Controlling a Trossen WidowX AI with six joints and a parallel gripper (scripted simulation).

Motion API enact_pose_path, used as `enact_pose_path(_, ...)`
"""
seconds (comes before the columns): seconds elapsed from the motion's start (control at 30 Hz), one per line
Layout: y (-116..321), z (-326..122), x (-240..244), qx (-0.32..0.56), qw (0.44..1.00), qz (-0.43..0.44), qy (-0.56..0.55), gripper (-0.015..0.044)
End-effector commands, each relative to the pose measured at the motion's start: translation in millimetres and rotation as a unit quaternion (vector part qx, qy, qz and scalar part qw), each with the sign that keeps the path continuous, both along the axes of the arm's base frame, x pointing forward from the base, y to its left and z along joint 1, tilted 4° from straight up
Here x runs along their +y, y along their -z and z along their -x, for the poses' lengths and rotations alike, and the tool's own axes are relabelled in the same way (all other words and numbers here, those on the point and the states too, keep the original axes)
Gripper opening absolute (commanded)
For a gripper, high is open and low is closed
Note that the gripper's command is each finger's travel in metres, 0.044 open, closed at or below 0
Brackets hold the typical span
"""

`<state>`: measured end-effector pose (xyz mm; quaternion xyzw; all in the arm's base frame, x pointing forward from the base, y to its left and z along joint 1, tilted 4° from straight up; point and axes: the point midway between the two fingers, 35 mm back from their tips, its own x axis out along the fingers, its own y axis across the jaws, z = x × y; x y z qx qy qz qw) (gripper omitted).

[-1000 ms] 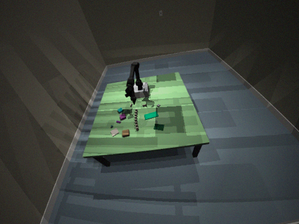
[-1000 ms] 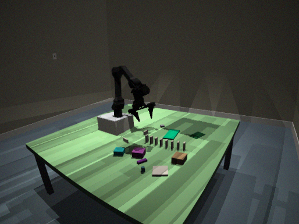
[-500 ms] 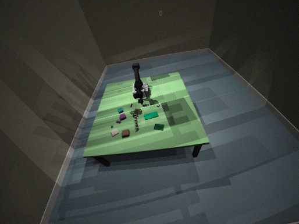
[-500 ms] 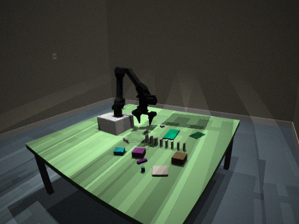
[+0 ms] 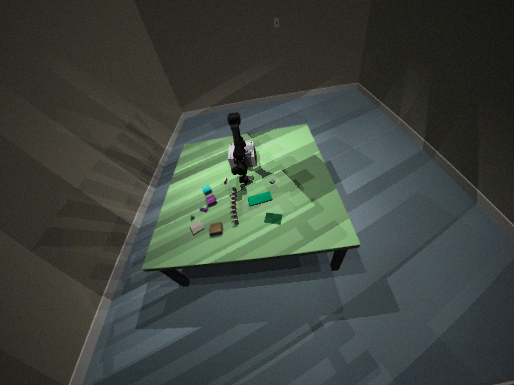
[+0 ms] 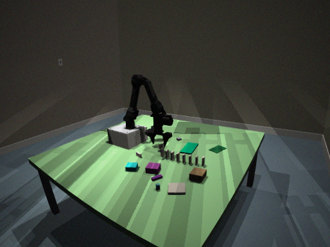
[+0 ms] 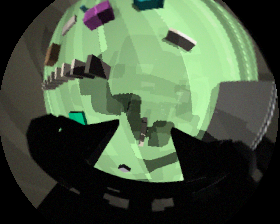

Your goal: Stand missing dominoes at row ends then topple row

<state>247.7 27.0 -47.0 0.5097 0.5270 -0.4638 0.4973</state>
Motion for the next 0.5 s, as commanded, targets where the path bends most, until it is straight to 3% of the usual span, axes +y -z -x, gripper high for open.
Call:
enact_pose_path(0.0,6,-1,0,-0.004,1.000,0.001,0.002,0.0440)
enact_pose_path(0.47,20,-1,1,-0.004,1.000,0.001,0.002,0.0440)
